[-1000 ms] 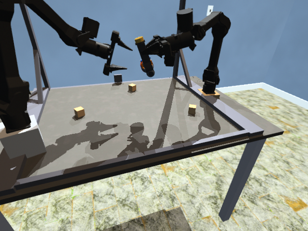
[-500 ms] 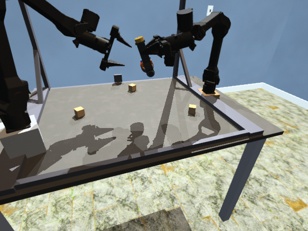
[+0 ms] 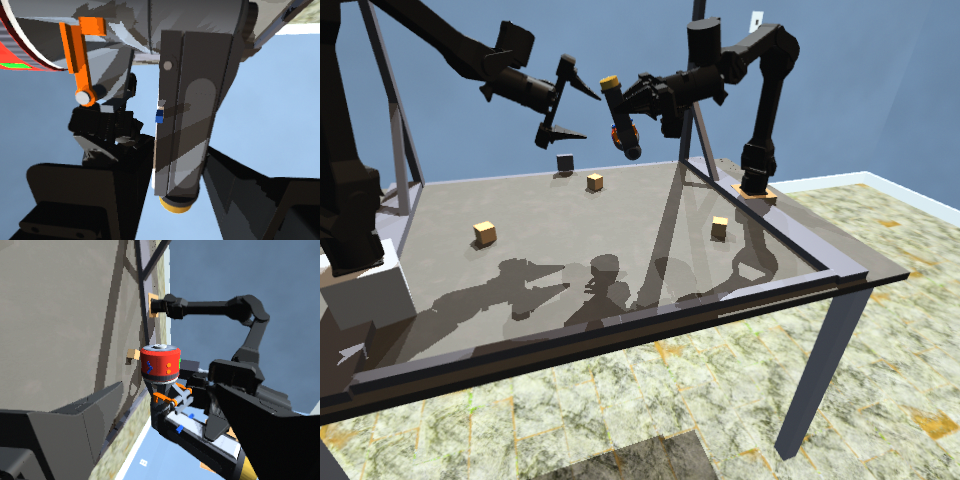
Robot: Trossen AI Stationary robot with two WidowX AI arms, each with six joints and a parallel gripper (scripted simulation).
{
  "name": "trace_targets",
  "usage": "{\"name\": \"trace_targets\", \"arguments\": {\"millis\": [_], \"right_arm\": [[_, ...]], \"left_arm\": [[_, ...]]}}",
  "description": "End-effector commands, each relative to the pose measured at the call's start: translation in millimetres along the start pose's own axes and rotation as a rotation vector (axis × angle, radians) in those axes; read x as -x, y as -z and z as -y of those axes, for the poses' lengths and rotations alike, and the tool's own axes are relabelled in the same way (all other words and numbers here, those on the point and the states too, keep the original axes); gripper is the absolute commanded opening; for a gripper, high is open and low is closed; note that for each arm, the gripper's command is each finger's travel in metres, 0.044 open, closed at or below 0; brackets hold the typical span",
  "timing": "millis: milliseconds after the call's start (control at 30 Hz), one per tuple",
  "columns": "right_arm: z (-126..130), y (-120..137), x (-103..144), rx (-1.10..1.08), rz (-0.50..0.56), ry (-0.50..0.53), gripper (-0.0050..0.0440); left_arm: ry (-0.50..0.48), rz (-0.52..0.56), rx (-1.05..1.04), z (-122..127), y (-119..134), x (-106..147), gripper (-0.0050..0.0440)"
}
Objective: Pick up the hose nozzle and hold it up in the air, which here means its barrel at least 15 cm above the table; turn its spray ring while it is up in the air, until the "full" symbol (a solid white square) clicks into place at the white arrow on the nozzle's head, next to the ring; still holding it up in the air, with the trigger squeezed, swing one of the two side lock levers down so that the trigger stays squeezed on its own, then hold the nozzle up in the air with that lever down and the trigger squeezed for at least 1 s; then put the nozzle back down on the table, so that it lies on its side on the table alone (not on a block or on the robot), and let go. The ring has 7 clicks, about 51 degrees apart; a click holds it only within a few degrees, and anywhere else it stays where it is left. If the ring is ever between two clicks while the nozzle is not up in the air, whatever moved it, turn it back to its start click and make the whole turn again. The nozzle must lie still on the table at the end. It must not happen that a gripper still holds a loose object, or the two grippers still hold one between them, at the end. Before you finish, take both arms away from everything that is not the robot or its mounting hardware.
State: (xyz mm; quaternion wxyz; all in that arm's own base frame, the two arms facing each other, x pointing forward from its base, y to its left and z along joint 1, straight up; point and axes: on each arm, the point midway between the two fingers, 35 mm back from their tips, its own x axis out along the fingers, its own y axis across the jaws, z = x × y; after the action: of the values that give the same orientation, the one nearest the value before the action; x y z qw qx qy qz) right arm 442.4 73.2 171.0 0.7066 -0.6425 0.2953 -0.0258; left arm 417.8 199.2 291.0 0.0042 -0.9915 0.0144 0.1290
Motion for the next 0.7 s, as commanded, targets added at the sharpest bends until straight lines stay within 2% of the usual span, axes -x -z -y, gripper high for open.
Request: {"name": "trace_targets", "arguments": {"millis": [0, 667], "right_arm": [[4.4, -2.5, -6.0, -0.004, 0.004, 0.007, 0.041], [1.5, -2.5, -34.3, 0.004, 0.001, 0.003, 0.041]], "left_arm": [[0.003, -0.033, -0.021, -1.4, 15.0, 5.4, 0.0167], [0.003, -0.033, -0.021, -1.4, 15.0, 5.4, 0.0167]]}}
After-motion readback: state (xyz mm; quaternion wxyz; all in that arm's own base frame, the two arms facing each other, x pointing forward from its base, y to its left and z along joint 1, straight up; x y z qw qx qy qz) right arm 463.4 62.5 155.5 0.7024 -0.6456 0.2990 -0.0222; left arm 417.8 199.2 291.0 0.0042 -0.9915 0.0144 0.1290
